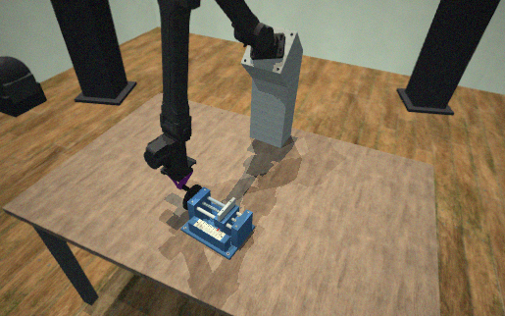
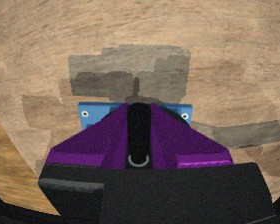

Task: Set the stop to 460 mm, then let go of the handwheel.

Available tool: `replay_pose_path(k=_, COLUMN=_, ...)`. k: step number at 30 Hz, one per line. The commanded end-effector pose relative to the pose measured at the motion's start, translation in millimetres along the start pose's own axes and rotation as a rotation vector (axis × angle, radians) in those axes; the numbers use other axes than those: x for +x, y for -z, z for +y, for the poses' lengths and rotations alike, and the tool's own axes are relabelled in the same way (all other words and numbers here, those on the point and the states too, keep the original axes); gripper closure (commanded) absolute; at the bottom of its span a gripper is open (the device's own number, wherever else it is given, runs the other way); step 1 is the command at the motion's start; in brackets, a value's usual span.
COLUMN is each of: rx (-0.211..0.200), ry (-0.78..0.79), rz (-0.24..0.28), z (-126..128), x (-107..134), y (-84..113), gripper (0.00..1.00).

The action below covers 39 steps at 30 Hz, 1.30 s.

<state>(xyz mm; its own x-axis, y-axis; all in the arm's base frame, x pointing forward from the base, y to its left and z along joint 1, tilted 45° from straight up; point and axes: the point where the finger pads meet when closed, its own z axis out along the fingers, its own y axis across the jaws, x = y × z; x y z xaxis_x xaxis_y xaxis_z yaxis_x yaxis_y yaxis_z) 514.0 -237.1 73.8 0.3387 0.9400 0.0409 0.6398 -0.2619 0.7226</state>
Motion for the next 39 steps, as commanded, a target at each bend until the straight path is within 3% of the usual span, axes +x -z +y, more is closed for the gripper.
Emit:
replay_pose_path(k=1, rx=0.005, ry=-0.001, rz=-0.003, z=-10, x=-4, y=13.6, gripper=0.94)
replay_pose_path(k=21, rx=0.015, ry=0.000, rz=-0.004, z=-24, x=-4, y=13.8, gripper=0.94)
replay_pose_path(k=29, rx=-0.001, ry=0.001, rz=-0.005, z=-25, x=-5, y=12.1, gripper=0.94)
replay_pose_path(k=32, rx=0.037, ry=-0.003, rz=-0.003, z=-48, x=-6, y=-0.9, gripper=0.94)
replay_pose_path(k=39, rx=0.055, ry=-0.003, rz=-0.002, z=-57, x=-4, y=-2.0, gripper=0.94)
